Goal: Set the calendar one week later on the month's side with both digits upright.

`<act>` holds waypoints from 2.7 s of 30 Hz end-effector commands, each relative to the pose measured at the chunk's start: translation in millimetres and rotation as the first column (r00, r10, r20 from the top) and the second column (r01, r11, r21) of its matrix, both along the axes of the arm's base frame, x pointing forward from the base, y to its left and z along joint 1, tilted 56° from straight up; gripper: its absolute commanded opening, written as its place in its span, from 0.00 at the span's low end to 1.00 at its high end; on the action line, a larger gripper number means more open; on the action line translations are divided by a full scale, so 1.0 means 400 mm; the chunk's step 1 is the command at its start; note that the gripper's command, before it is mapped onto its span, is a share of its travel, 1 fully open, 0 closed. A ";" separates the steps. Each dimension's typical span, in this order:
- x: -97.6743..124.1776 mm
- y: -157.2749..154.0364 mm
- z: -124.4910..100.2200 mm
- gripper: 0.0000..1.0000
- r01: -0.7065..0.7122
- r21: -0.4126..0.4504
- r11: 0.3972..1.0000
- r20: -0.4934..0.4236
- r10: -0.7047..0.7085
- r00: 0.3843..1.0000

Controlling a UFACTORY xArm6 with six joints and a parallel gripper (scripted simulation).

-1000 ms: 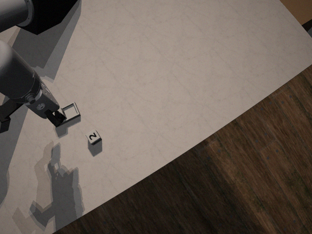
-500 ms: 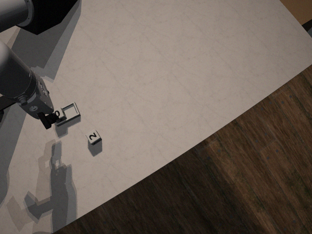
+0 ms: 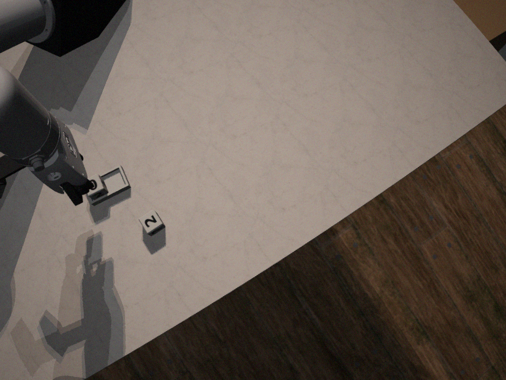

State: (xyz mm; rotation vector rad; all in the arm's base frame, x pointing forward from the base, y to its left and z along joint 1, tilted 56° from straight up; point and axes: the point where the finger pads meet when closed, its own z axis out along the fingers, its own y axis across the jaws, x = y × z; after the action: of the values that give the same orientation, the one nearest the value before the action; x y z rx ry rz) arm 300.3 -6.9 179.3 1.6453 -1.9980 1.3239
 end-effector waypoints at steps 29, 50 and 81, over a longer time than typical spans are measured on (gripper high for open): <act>0.003 -0.003 -0.002 0.49 -0.001 0.001 1.000 0.002 0.001 1.000; 0.024 -0.048 -0.037 0.49 -0.001 0.001 1.000 0.002 0.001 1.000; 0.045 -0.095 -0.074 0.49 -0.001 0.001 1.000 0.002 0.001 1.000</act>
State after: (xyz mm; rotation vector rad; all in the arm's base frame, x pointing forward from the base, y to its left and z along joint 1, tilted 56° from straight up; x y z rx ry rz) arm 317.6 -45.1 149.6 1.6450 -1.9985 1.3242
